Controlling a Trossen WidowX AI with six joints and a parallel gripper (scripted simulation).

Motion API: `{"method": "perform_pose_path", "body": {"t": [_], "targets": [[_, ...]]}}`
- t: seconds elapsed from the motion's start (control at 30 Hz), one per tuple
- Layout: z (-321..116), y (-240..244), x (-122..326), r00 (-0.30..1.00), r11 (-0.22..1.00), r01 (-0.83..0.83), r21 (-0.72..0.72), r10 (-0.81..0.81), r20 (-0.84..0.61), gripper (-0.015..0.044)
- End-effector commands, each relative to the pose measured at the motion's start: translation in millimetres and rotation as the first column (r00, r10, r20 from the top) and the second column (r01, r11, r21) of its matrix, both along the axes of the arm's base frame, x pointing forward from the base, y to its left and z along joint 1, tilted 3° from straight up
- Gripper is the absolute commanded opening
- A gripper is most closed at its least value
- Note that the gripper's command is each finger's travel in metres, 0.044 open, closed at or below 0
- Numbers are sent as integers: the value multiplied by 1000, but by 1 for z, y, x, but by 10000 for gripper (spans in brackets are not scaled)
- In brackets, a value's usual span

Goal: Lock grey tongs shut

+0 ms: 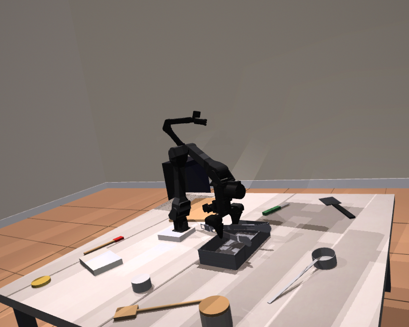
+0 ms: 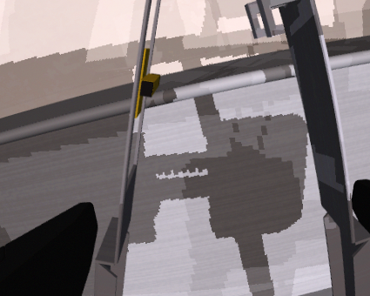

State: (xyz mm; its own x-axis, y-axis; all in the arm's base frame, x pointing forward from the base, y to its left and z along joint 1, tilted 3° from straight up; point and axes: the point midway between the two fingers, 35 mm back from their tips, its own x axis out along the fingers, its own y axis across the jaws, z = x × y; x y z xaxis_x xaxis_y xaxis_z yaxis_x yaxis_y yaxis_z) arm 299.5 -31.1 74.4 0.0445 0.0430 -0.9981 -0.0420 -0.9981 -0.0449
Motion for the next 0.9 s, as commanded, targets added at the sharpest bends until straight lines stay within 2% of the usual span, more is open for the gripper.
{"method": "perform_pose_path", "body": {"t": [0.0, 0.5, 0.87], "targets": [[-9, 0, -2, 1000, 1000, 5, -1, -5, -9, 440], [-28, 1, -5, 1000, 1000, 5, -1, -5, -10, 440], [-24, 1, -3, 1000, 1000, 0, 1, 0, -4, 367]]}}
